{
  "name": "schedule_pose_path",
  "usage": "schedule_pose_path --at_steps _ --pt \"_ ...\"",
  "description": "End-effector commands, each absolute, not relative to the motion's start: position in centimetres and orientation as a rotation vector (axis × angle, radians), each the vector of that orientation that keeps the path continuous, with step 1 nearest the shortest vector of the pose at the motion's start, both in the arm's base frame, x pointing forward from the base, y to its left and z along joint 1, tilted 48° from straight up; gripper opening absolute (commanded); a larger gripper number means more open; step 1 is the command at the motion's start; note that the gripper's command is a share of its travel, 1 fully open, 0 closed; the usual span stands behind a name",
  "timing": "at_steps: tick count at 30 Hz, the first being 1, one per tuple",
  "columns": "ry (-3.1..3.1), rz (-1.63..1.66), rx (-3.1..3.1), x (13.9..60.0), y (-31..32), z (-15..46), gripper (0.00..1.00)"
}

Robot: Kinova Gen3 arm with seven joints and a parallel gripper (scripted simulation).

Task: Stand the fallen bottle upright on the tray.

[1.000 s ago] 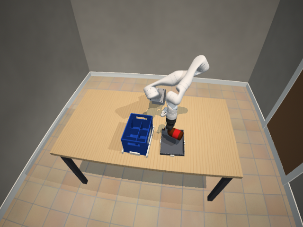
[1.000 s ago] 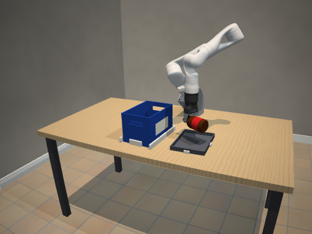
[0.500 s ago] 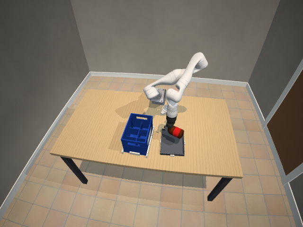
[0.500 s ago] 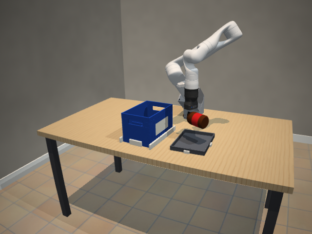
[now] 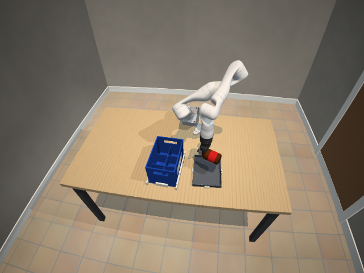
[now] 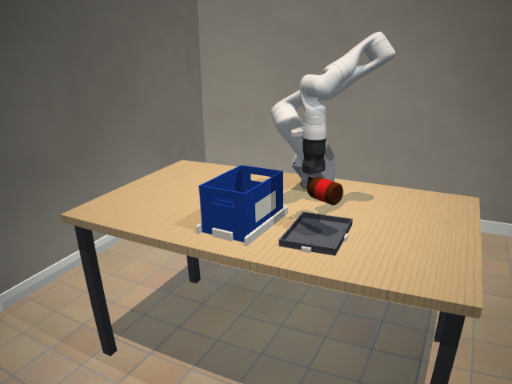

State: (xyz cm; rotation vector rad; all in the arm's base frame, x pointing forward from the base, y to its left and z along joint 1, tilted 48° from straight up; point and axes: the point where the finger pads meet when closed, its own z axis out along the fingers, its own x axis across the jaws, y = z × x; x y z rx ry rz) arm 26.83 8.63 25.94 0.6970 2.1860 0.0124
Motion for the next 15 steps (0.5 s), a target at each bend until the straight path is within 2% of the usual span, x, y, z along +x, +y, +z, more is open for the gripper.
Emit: schedule_pose_path --at_steps 1,15 --pt "2.189 0.013 0.695 26.3 9.0 26.3 0.00" --pt "2.189 0.013 0.695 25.2 9.3 27.3 0.00"
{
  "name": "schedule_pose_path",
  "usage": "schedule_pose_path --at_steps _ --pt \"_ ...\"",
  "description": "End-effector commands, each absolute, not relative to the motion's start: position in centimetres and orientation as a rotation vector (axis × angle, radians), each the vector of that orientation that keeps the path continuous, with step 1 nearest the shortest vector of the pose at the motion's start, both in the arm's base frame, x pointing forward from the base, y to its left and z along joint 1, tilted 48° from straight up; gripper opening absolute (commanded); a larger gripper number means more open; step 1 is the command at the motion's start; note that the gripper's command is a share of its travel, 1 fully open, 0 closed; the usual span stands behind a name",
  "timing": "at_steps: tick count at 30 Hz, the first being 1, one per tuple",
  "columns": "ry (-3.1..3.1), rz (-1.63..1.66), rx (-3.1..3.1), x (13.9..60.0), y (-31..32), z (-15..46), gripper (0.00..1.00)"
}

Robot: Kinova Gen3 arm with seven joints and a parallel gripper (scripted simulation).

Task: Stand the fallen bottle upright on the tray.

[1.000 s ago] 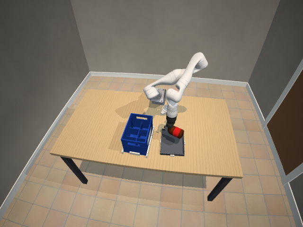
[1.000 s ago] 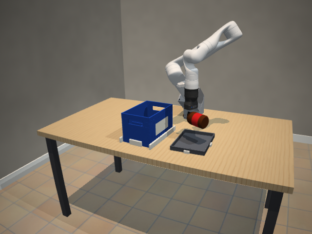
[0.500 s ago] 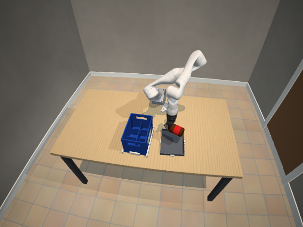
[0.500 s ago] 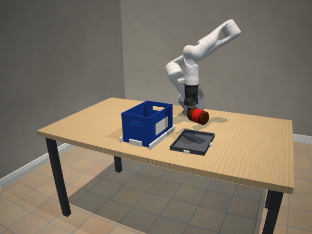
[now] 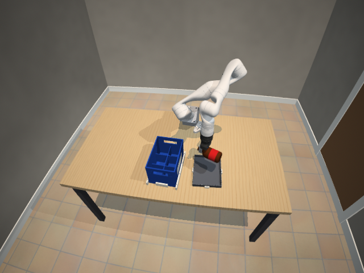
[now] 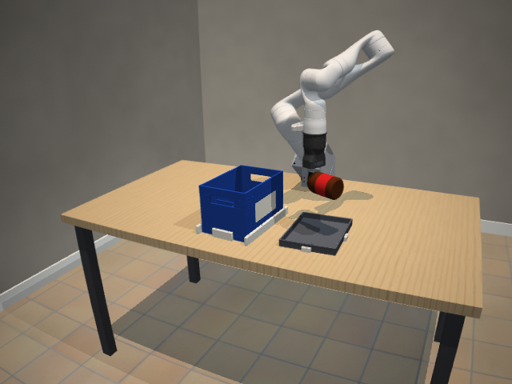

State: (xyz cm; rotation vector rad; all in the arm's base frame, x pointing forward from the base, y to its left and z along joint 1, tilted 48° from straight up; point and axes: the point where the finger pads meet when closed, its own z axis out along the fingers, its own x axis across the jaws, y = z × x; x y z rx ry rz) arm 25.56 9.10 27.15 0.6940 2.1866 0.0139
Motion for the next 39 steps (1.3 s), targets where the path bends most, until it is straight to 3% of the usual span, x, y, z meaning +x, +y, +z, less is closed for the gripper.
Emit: schedule_pose_path --at_steps 1,39 --pt "2.189 0.013 0.695 25.12 9.32 27.39 0.00" --pt "2.189 0.013 0.696 24.24 9.56 28.18 0.00"
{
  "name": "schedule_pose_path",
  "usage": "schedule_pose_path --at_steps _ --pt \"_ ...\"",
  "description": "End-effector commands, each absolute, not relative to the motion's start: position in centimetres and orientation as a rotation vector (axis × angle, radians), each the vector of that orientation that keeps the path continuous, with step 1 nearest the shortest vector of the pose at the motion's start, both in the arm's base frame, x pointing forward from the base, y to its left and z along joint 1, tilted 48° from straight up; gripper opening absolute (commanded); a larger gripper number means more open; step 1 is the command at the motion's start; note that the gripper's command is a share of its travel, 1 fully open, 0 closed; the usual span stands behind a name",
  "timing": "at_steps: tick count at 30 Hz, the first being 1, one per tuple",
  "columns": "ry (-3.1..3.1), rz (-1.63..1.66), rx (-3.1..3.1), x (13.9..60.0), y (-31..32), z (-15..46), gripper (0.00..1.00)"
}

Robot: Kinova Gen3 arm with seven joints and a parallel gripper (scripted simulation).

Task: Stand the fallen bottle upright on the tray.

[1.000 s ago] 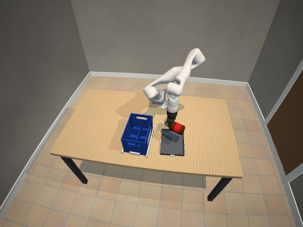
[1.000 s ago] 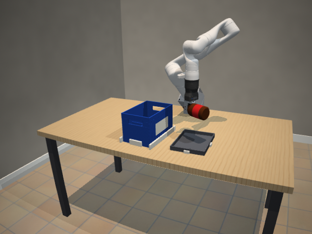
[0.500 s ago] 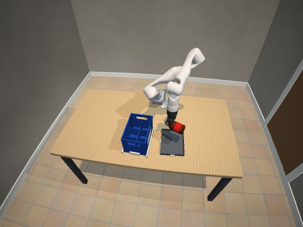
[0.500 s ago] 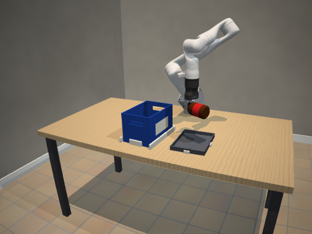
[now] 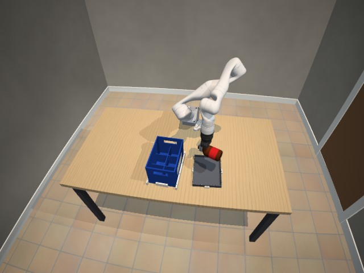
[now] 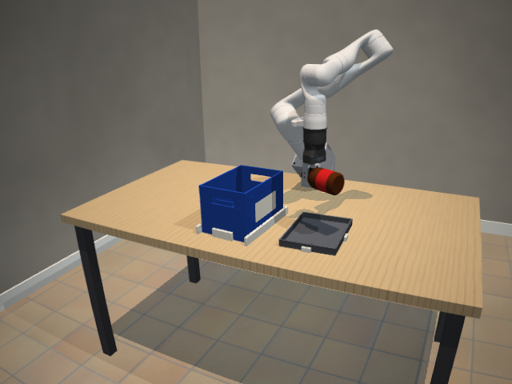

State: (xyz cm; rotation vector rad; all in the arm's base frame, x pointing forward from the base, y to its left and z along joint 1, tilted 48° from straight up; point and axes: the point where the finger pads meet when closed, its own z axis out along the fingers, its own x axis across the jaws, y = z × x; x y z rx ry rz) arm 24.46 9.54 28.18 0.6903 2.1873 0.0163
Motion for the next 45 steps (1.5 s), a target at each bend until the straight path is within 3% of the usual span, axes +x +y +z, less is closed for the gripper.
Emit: schedule_pose_path --at_steps 1,45 --pt "2.189 0.013 0.696 24.24 9.56 28.18 0.00" --pt "2.217 -0.029 0.607 24.18 9.49 28.09 0.00"
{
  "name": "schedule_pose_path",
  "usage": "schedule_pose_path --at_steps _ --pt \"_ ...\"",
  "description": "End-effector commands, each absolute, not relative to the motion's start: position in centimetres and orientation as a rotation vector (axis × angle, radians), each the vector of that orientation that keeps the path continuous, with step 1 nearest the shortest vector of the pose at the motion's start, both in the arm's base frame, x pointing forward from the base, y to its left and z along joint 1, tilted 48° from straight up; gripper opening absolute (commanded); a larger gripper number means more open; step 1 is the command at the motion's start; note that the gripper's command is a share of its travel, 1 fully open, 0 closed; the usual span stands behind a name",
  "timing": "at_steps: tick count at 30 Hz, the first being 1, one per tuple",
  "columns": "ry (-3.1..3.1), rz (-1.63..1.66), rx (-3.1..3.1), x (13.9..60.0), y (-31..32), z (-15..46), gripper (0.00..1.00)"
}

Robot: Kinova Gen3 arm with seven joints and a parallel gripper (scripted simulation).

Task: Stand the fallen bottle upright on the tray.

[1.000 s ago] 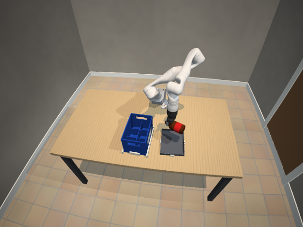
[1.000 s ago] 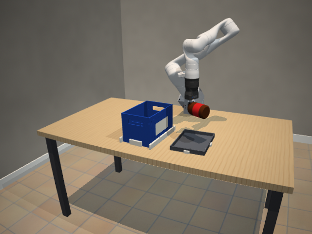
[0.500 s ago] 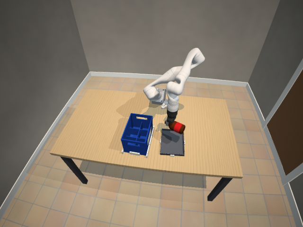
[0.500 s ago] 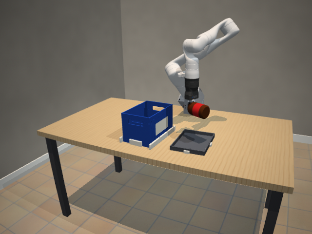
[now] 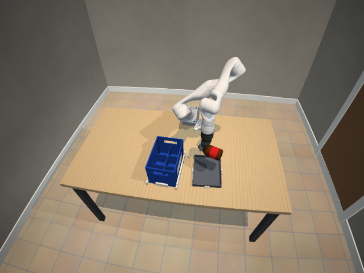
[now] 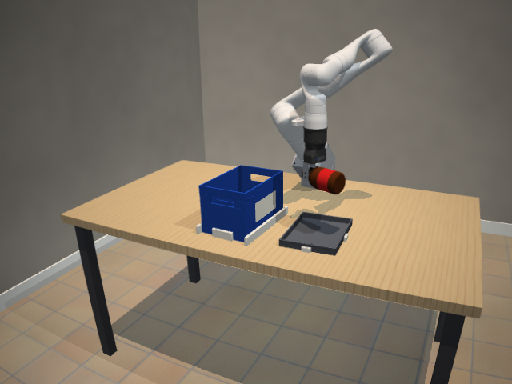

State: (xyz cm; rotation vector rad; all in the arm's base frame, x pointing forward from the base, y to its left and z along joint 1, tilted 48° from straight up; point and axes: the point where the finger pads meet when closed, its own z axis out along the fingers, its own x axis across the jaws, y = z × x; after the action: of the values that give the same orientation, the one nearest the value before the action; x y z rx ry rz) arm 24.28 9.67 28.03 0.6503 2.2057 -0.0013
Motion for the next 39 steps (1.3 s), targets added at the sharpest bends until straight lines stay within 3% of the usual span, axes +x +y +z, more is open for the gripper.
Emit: schedule_pose_path --at_steps 1,39 --pt "2.222 -0.037 0.591 24.18 9.48 28.07 0.00" --pt "2.265 -0.121 0.408 24.18 9.49 28.05 0.00"
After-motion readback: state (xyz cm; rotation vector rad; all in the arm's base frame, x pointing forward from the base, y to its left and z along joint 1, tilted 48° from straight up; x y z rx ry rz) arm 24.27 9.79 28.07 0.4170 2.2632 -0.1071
